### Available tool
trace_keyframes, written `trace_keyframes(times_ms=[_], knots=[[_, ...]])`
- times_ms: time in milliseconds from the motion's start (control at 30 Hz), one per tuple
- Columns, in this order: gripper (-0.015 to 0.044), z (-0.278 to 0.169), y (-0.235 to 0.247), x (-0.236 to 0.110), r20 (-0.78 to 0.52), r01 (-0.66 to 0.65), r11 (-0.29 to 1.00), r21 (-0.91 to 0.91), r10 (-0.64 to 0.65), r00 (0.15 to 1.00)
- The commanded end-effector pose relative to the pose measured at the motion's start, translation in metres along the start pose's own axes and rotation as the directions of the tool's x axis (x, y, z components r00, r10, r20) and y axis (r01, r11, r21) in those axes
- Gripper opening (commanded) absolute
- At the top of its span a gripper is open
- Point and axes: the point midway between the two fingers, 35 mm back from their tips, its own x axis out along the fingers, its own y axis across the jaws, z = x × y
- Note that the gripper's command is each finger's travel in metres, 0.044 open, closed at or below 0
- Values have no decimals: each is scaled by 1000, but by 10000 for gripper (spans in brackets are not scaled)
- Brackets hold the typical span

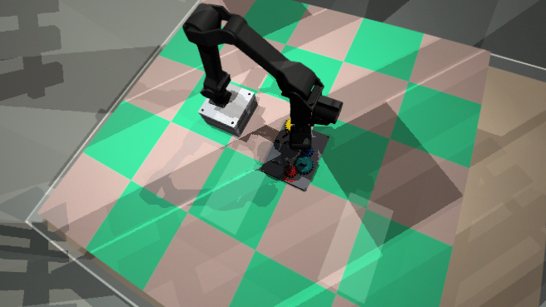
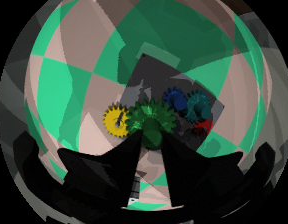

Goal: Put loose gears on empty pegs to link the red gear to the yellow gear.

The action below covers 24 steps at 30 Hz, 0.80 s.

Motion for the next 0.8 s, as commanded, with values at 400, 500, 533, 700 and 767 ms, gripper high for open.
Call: trace_keyframes(times_ms=[400, 500, 533, 700, 767], knots=[[0, 0, 1, -1, -3, -4, 900, 436, 6, 1000], [0, 0, 1, -1, -3, -4, 857, 515, 6, 1000], [0, 0, 1, -1, -3, -4, 842, 540, 6, 1000], [0, 0, 1, -2, -3, -3, 753, 659, 6, 1000], [0, 0, 1, -2, -3, -2, 712, 702, 6, 1000]])
